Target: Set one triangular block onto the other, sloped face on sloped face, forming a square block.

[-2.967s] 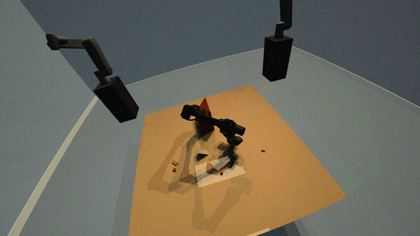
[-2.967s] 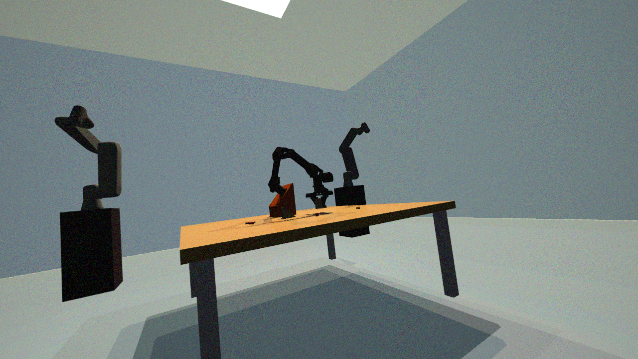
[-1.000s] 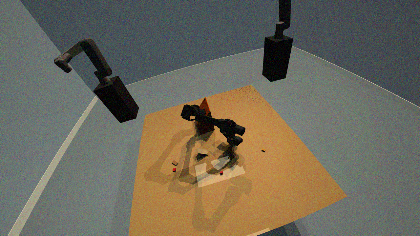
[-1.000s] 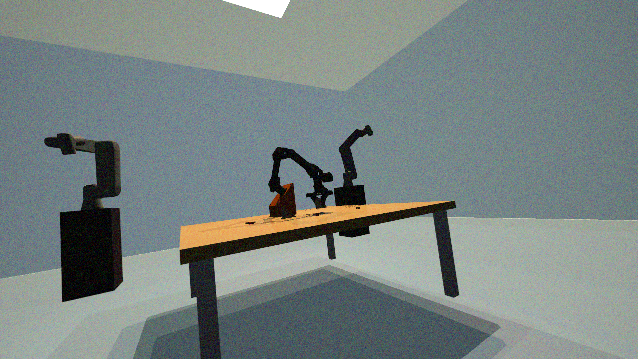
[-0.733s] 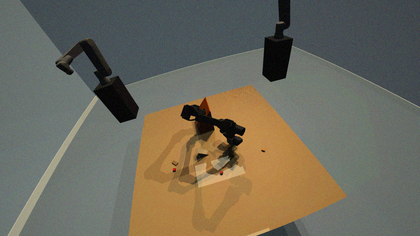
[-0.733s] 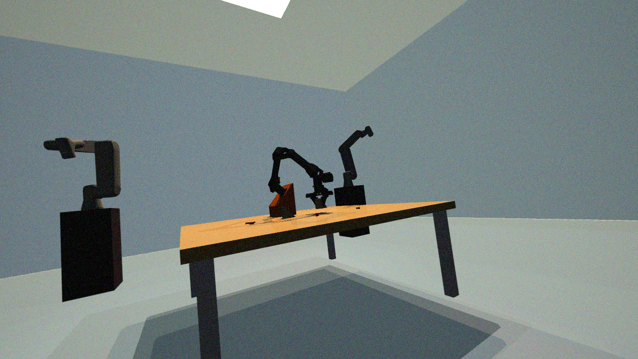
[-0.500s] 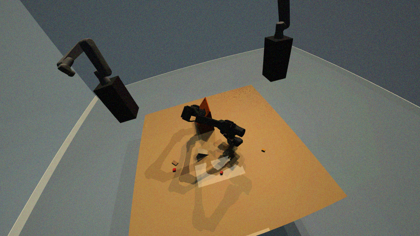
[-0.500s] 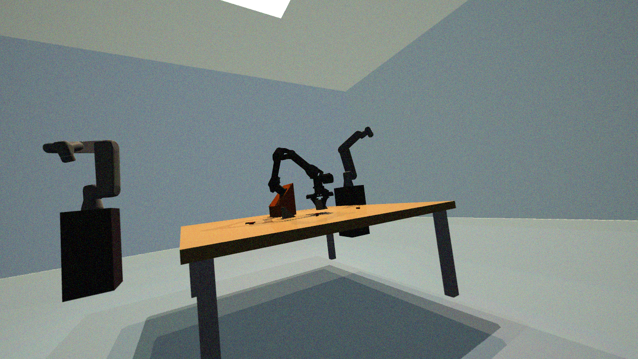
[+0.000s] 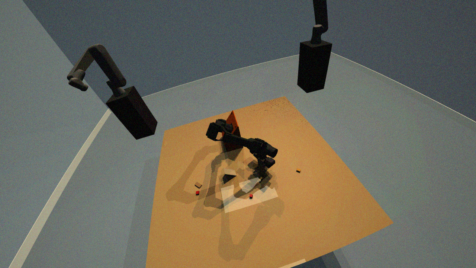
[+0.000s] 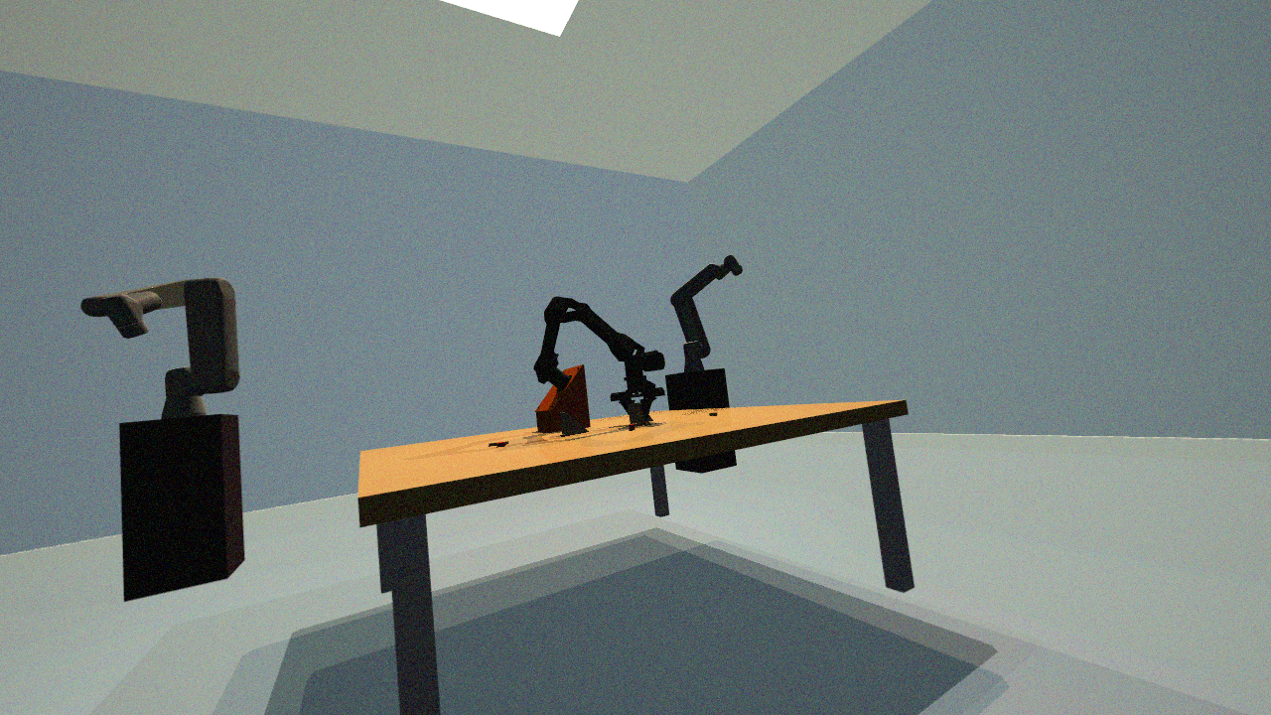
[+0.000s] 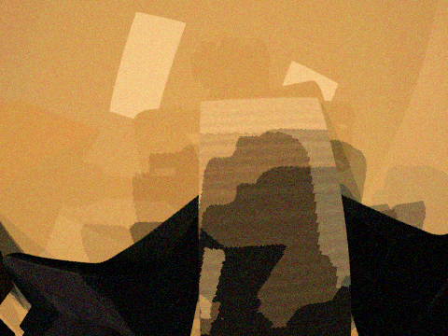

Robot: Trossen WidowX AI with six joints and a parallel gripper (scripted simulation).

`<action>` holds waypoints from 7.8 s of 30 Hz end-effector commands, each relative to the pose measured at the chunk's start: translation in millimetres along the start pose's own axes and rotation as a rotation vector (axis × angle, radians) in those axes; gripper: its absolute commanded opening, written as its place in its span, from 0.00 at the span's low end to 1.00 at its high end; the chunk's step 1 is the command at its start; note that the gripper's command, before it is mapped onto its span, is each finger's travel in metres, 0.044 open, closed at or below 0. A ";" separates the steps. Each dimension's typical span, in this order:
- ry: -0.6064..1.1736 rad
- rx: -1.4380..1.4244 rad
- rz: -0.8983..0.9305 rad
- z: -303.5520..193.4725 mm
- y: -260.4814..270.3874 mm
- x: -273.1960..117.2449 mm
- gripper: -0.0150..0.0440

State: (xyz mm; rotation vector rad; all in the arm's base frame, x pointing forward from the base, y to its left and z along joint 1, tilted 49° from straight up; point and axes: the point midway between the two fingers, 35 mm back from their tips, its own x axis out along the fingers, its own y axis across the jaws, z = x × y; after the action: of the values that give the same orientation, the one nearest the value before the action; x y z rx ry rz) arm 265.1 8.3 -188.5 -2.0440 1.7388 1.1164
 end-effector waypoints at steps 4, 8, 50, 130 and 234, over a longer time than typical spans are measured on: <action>0.005 -0.006 0.003 -0.2 2.1 1.8 0.25; 0.000 -0.001 0.001 0.1 0.6 0.7 0.43; -0.195 0.011 0.073 -18.8 -1.2 -49.8 1.00; -0.859 0.001 0.011 -26.5 1.9 8.3 1.00; 0.365 -0.002 0.012 57.7 -0.1 -33.2 1.00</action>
State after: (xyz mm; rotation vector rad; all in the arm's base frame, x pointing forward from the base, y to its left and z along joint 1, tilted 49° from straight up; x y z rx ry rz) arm 243.6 69.3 -205.5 -2.3579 1.9045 0.7746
